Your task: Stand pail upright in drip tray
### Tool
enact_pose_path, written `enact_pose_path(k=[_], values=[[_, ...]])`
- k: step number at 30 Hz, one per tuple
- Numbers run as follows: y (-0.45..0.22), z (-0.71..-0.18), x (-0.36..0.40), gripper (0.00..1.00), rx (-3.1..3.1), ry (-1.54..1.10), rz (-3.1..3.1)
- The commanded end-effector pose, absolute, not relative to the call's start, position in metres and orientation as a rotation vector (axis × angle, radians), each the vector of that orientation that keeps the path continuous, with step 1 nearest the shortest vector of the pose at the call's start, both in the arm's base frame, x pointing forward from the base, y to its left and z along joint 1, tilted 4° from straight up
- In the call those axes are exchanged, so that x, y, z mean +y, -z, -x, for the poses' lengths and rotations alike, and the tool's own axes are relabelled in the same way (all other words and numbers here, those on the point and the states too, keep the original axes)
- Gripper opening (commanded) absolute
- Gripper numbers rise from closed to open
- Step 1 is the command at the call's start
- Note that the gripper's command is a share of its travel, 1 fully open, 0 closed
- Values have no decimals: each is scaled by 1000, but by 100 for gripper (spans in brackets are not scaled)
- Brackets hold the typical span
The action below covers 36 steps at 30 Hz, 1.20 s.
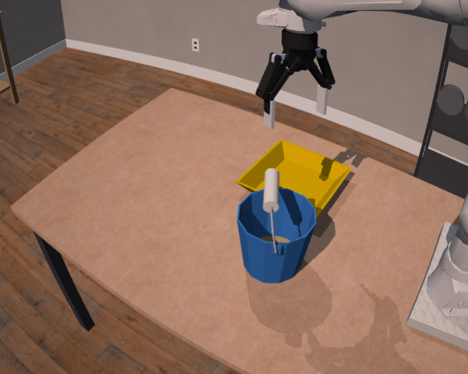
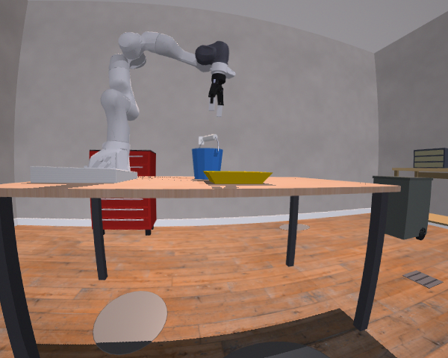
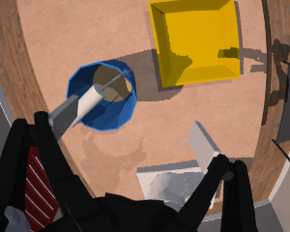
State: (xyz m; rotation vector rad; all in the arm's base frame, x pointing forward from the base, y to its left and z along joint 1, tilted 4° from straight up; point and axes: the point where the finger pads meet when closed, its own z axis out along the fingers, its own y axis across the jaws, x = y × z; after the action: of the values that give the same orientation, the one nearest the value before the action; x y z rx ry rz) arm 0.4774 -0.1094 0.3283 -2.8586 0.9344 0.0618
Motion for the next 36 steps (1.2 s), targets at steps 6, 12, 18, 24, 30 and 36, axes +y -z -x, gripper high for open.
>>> enact_pose_path(k=[6,12,18,24,30,36], values=[[-323,-486,-86,100,1252,-48,2759],[-320,-488,-73,100,1332,-43,2730],[-315,-490,-54,100,1442,-35,2685],[-310,-491,-38,100,1531,-27,2645],[-308,-491,-32,100,1567,-23,2628],[-304,-491,-16,100,1659,-12,2580]])
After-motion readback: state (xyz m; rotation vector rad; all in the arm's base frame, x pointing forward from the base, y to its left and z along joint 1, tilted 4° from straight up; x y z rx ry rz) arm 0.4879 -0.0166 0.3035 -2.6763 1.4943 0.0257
